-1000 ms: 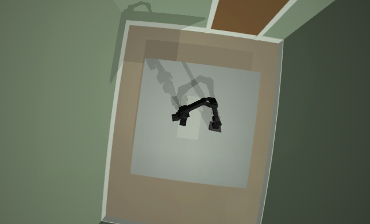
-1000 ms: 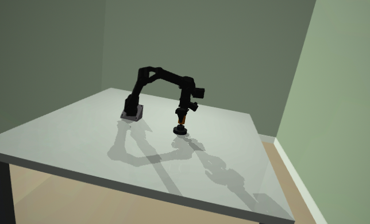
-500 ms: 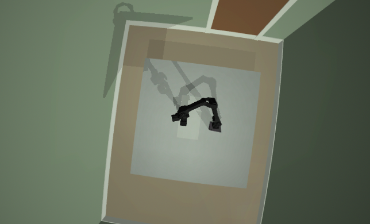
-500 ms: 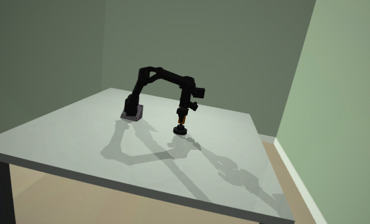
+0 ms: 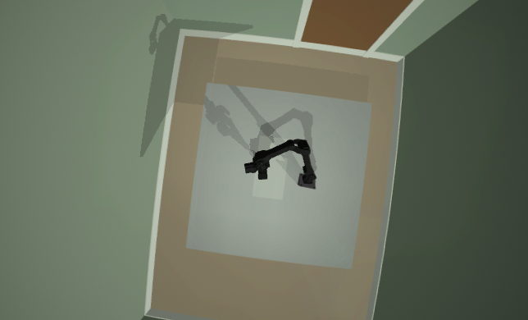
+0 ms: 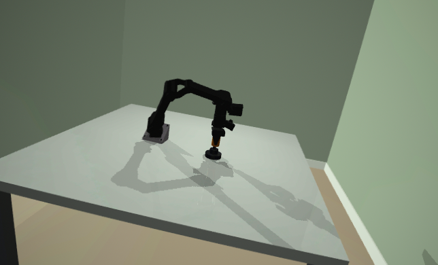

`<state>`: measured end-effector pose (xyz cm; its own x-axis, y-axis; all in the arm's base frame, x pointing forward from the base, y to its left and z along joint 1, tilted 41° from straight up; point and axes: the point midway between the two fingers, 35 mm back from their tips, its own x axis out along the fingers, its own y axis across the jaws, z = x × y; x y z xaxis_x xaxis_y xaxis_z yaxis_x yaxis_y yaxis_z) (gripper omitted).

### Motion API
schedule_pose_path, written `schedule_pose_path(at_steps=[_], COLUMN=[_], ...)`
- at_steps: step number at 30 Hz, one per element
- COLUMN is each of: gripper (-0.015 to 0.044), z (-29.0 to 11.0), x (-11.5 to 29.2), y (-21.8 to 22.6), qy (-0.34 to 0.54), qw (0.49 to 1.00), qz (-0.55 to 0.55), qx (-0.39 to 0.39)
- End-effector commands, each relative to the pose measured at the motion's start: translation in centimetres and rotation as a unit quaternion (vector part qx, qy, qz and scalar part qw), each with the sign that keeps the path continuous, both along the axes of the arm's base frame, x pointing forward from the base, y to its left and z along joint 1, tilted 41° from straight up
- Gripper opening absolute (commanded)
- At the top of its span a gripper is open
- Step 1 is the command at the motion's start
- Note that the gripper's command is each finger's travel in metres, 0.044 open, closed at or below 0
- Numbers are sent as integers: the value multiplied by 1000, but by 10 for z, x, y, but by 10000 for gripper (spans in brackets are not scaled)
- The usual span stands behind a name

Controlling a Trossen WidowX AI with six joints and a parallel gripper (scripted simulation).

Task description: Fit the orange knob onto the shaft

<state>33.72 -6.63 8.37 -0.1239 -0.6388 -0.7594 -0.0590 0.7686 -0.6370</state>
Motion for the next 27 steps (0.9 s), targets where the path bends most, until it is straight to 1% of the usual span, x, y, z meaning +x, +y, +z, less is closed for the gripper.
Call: schedule_pose_path(at_steps=[1,27], gripper=[0,0], z=[-1,1], x=[-1,0], y=[-1,1], qy=[1,1], qw=[1000,1000], qz=[2,2], qx=[0,0])
